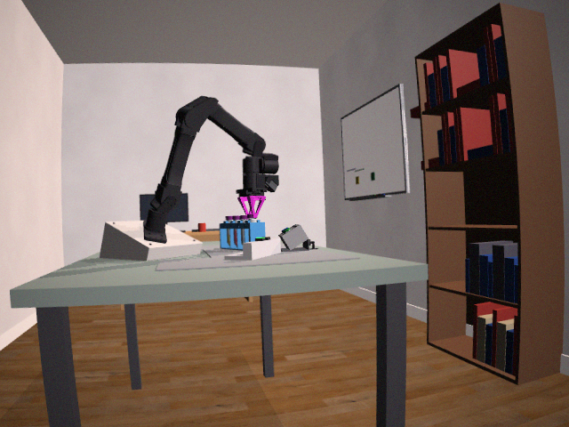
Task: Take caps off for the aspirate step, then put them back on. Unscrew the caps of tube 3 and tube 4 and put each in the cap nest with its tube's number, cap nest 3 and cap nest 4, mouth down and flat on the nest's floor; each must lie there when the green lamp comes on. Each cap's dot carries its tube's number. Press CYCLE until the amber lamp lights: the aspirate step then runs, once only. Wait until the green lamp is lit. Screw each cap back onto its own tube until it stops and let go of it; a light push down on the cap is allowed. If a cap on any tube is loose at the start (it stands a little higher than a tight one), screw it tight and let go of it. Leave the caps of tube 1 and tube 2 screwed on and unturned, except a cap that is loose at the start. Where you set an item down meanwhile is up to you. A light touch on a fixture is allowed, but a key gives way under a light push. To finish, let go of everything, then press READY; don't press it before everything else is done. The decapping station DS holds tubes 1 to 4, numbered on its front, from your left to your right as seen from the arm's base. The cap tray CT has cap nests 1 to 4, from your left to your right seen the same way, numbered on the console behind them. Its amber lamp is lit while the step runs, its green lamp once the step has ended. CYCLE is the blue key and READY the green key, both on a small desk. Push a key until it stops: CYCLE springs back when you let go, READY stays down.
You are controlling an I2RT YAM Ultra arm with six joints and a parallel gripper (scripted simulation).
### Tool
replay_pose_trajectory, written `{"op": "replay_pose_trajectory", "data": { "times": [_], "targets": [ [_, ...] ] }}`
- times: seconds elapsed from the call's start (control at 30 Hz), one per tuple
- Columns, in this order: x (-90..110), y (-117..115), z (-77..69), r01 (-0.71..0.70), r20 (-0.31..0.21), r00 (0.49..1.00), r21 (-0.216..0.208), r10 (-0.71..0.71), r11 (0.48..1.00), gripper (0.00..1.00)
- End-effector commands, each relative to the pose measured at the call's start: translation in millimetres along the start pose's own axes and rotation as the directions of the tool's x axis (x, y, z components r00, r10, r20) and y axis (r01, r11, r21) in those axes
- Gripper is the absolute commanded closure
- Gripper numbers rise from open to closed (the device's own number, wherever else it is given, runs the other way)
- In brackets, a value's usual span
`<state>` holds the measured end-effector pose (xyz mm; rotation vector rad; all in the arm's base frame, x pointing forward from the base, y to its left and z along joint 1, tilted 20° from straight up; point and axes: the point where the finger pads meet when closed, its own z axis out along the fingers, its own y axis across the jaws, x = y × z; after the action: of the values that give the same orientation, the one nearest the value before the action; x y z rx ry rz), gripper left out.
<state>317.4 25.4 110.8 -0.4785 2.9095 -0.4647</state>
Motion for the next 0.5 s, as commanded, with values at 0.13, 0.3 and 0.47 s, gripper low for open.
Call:
{"op": "replay_pose_trajectory", "data": {
  "times": [0.13,0.3,0.47],
  "targets": [
    [-4.7,-0.8,-5.0,-0.235,0.021,0.972,-0.004,0.235,0.972,1.00],
    [-4.7,-0.8,-4.7,-0.393,0.020,0.919,-0.007,0.393,0.919,1.00],
    [-4.7,-0.8,-4.6,-0.470,0.020,0.882,-0.009,0.470,0.883,1.00]
  ]
}}
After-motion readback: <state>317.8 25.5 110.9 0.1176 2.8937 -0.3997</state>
